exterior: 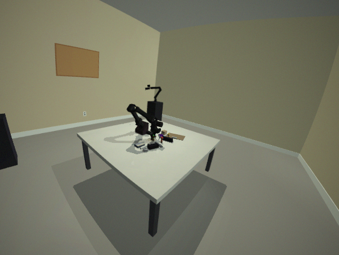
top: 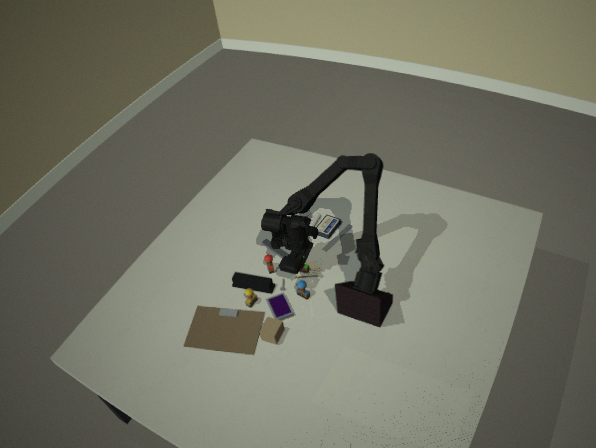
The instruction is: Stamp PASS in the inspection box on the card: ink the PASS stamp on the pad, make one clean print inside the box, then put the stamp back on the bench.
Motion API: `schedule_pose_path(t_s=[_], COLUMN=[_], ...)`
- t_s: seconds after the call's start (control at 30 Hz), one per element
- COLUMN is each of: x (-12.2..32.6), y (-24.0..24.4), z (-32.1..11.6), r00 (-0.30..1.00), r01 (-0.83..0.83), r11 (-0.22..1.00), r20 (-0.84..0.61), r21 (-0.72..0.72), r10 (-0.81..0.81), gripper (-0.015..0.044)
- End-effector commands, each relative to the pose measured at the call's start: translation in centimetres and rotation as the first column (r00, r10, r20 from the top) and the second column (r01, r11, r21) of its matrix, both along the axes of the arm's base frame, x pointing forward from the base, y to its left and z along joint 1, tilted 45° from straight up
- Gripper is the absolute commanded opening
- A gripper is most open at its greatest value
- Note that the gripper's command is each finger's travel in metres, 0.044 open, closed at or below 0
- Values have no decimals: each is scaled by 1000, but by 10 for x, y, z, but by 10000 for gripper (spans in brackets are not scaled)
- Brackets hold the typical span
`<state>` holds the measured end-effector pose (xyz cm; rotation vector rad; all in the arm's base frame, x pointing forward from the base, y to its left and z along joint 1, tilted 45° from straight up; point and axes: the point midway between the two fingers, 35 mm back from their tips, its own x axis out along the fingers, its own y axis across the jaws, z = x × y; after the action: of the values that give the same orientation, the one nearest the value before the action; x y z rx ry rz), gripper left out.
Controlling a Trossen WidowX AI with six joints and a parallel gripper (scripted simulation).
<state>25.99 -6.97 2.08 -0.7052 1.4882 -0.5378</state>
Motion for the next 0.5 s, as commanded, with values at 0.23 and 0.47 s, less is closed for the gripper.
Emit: schedule_pose_path(t_s=[0.23, 0.47], x=[-1, -1], y=[2, 4], z=[3, 5], r00=[1000, 1000], r01=[4, 4], r11=[1000, 1000], r20=[-3, -3], r21=[-2, -2], r10=[-4, -4], gripper=[0, 0])
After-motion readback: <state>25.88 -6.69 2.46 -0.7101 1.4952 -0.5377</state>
